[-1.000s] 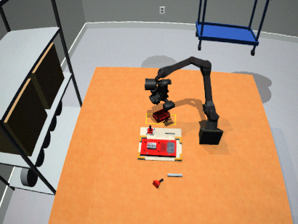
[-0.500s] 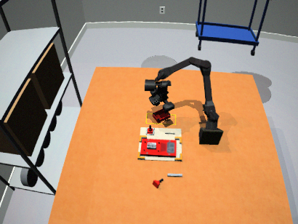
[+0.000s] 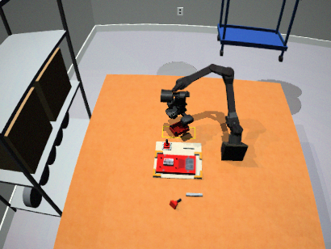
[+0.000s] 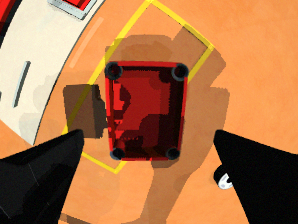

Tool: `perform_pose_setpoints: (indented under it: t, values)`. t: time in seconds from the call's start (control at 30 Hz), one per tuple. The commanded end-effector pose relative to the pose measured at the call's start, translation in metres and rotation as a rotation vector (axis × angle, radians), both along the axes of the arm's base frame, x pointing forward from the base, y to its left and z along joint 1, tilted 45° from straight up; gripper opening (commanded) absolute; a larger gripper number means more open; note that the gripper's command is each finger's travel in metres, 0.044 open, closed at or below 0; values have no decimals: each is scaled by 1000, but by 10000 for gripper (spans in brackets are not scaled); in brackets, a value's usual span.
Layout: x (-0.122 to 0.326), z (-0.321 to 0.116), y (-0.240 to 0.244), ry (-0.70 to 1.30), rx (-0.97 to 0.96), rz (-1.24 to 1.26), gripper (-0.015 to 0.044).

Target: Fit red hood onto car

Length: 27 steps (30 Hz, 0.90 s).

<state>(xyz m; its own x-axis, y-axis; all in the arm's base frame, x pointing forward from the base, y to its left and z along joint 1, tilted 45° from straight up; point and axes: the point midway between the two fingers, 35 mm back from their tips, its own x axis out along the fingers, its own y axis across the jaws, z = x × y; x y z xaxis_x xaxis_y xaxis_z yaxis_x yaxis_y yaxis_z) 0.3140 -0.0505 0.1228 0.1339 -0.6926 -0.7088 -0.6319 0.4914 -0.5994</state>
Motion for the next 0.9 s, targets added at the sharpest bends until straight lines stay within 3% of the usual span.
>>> perform_pose_setpoints:
  t: [0.0, 0.87]
  values:
    - [-1, -4, -4, 8, -5, 2, 440]
    - [1, -16, -17, 8, -8, 2, 440]
